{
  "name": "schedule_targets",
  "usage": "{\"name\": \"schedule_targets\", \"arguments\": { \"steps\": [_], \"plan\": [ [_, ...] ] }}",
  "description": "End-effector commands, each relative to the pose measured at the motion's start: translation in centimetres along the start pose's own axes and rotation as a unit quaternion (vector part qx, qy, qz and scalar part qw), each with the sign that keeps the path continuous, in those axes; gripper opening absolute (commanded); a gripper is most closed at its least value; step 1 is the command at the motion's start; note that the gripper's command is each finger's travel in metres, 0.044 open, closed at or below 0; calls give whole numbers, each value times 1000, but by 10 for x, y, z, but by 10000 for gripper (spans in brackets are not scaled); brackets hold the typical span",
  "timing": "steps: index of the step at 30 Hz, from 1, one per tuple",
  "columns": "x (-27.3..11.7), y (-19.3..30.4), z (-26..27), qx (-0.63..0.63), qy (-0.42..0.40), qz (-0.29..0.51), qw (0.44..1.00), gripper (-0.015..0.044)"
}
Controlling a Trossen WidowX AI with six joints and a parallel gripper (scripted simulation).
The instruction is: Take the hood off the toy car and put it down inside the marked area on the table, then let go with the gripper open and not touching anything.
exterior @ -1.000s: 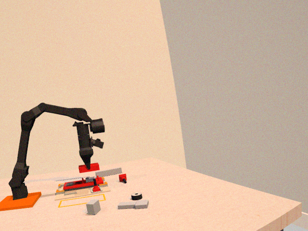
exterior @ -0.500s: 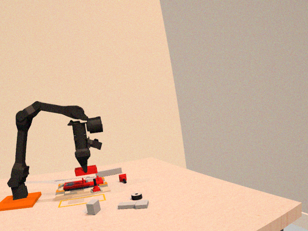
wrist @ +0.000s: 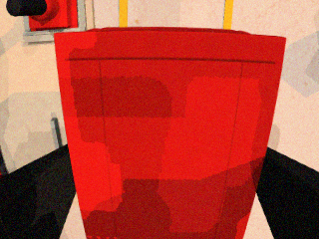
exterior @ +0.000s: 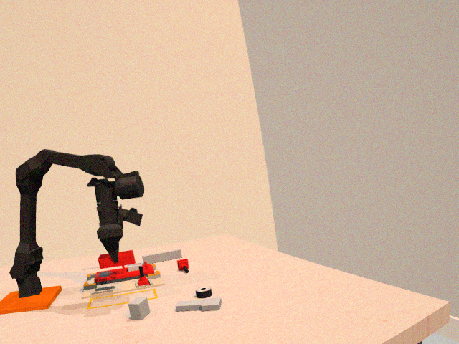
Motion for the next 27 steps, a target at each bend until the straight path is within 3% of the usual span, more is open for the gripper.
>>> {"name": "schedule_targets", "arguments": {
  "steps": [1, 27],
  "plan": [
    [0, 6, -7, -4, 1, 3, 1000, 0],
    [20, 5, -8, -4, 1, 3, 1000, 0]
  ]
}}
Point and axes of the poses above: the point midway between the two fingers, 35 mm back from their tips, its own x axis out along the fingers, its own z axis across the jaws, y = z × x, the point moved 9 cm from there along -x, back along the fingers, and after that the axes turned 3 degrees about -x, right-handed, at the moved point
